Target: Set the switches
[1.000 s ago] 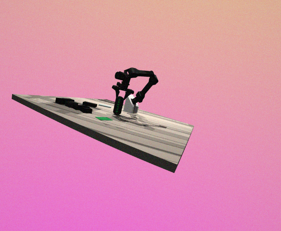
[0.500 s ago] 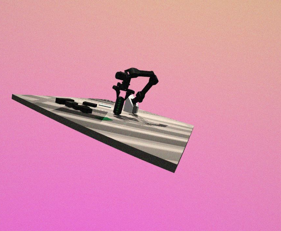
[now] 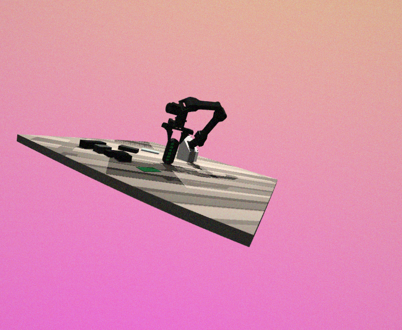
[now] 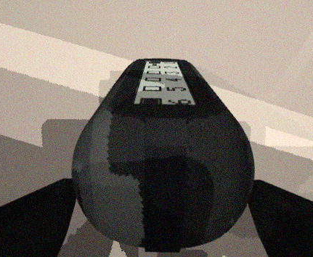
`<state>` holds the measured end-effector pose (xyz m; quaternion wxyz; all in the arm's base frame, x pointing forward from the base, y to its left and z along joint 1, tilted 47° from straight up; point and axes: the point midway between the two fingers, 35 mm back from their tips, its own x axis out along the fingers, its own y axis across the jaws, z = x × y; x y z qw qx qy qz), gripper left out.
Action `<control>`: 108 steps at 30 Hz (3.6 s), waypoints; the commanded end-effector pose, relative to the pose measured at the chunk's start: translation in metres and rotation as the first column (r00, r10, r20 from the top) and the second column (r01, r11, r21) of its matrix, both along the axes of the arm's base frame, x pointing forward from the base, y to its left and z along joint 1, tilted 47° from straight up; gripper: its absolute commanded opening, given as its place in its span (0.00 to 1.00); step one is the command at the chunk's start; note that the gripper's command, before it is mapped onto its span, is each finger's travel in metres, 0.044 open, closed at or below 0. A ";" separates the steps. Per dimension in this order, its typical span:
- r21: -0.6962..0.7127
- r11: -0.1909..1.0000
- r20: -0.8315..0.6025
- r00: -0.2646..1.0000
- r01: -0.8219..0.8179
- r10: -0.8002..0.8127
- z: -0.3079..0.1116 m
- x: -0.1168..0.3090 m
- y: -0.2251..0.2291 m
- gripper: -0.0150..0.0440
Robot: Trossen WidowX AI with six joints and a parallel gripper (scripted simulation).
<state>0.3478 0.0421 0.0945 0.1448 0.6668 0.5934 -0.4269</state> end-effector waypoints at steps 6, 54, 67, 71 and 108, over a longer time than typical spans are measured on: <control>0.031 1.000 0.005 1.000 -0.001 0.001 0.004 0.003 0.012 0.83; 0.082 0.997 0.019 1.000 0.015 -0.017 0.017 0.016 0.044 0.83; 0.083 0.996 0.019 1.000 0.015 -0.017 0.020 0.019 0.054 0.83; 0.083 0.996 0.019 1.000 0.015 -0.017 0.020 0.020 0.057 0.83; 0.085 0.996 0.020 1.000 0.015 -0.017 0.022 0.028 0.085 0.83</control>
